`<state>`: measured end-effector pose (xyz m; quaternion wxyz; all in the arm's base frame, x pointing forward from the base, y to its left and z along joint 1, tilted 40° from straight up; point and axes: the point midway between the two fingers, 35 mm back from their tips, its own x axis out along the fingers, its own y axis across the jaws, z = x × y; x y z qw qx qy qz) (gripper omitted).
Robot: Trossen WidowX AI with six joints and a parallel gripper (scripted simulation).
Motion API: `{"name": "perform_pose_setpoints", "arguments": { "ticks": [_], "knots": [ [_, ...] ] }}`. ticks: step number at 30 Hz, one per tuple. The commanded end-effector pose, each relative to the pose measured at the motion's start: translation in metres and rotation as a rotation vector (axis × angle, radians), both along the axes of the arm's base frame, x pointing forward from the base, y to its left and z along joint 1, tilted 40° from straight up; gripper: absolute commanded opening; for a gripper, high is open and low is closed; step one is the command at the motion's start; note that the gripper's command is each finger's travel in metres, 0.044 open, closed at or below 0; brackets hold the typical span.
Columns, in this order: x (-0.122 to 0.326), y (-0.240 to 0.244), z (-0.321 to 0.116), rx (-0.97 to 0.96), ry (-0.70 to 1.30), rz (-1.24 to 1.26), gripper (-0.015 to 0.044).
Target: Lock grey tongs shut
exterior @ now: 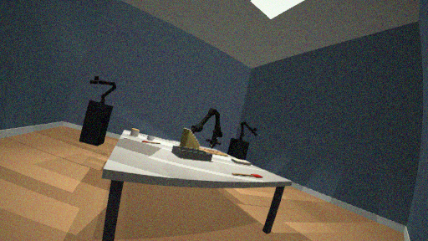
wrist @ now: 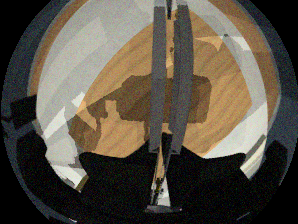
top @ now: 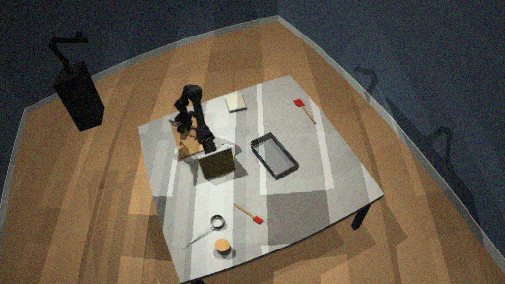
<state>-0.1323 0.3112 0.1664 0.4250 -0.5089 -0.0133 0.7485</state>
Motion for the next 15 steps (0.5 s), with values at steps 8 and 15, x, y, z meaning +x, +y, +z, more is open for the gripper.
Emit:
{"name": "perform_pose_setpoints", "arguments": {
  "ticks": [8,15],
  "knots": [
    [0.0005,0.0012,-0.0026,-0.002,-0.001,-0.001,-0.0019],
    [0.0005,0.0012,-0.0026,-0.002,-0.001,-0.001,0.0165]
  ]
}}
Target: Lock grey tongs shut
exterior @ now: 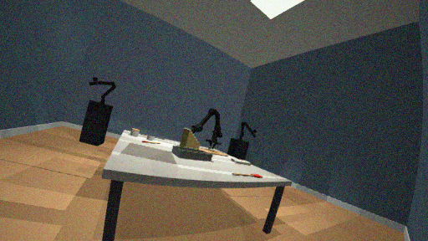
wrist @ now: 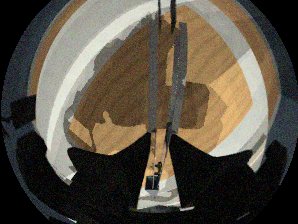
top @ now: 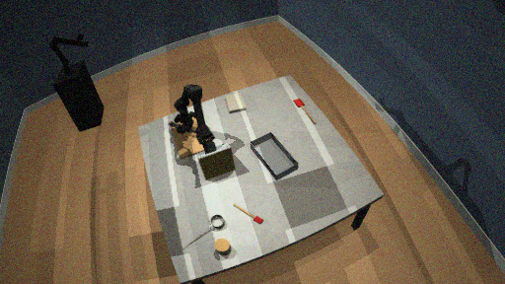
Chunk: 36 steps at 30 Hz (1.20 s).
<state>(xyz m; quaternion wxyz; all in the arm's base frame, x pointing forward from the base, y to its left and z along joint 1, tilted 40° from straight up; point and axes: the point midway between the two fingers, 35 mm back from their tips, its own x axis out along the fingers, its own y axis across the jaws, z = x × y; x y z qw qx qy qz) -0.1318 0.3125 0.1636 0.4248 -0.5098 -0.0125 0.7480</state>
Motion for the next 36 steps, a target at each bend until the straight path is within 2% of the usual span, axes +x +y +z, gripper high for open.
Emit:
{"name": "perform_pose_setpoints", "arguments": {
  "ticks": [1,10,11,17,28,32,36],
  "knots": [
    [0.000,0.000,0.000,0.000,0.000,0.000,0.0191],
    [0.000,0.000,0.000,0.000,0.000,0.000,0.0427],
    [0.000,0.000,0.000,0.000,0.000,0.000,0.0440],
    [0.020,-0.019,0.009,-0.003,0.002,0.002,0.0440],
    [0.089,-0.117,0.013,-0.006,-0.004,0.003,0.0440],
    [0.102,-0.151,0.002,-0.001,-0.005,0.007,0.0440],
    [0.104,-0.156,0.000,0.001,-0.005,0.008,0.0440]
  ]
}}
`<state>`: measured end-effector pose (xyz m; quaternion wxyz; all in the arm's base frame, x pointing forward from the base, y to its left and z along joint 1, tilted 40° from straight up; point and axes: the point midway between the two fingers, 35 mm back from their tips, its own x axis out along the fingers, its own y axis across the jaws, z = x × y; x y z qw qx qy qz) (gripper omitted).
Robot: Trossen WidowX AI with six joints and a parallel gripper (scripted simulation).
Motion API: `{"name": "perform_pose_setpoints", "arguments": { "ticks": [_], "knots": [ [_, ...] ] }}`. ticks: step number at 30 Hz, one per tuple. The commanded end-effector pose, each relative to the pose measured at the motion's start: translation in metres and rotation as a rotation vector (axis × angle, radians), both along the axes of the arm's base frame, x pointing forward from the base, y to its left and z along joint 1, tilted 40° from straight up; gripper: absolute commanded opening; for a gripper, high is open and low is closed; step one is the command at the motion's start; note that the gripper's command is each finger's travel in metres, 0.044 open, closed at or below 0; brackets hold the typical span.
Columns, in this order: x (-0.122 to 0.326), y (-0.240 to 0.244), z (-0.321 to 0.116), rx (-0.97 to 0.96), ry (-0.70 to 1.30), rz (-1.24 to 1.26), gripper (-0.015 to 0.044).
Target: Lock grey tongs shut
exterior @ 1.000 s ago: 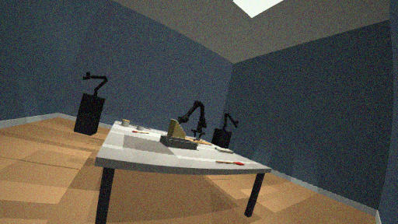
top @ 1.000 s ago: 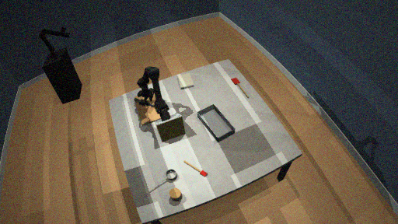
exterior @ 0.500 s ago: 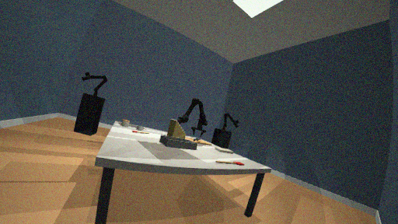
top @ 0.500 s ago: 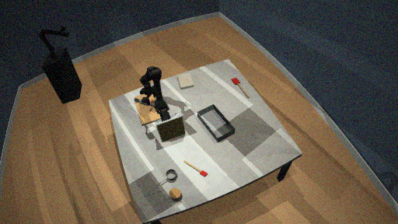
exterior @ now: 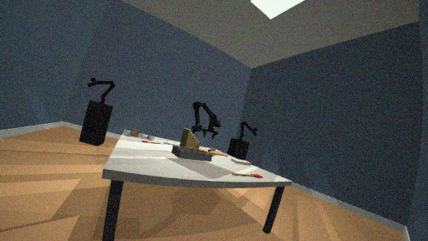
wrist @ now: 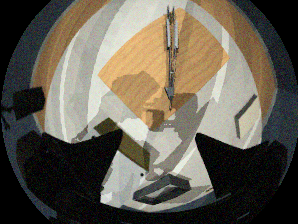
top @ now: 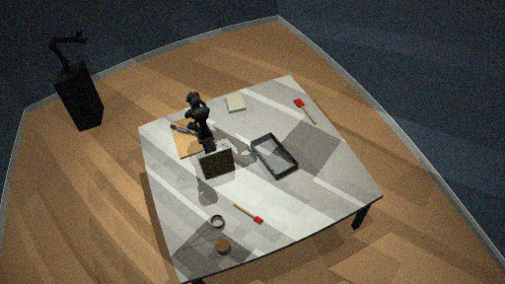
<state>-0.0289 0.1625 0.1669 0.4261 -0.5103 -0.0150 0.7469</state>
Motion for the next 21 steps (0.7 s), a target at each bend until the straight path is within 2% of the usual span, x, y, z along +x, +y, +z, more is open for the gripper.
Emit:
{"name": "perform_pose_setpoints", "arguments": {
  "ticks": [1,8,21],
  "knots": [
    [0.001,-0.007,-0.002,-0.004,-0.001,0.008,0.0440],
    [0.006,-0.034,0.031,-0.001,0.000,0.001,0.0440],
    [0.006,-0.035,0.032,0.000,0.000,0.001,0.0440]
  ]
}}
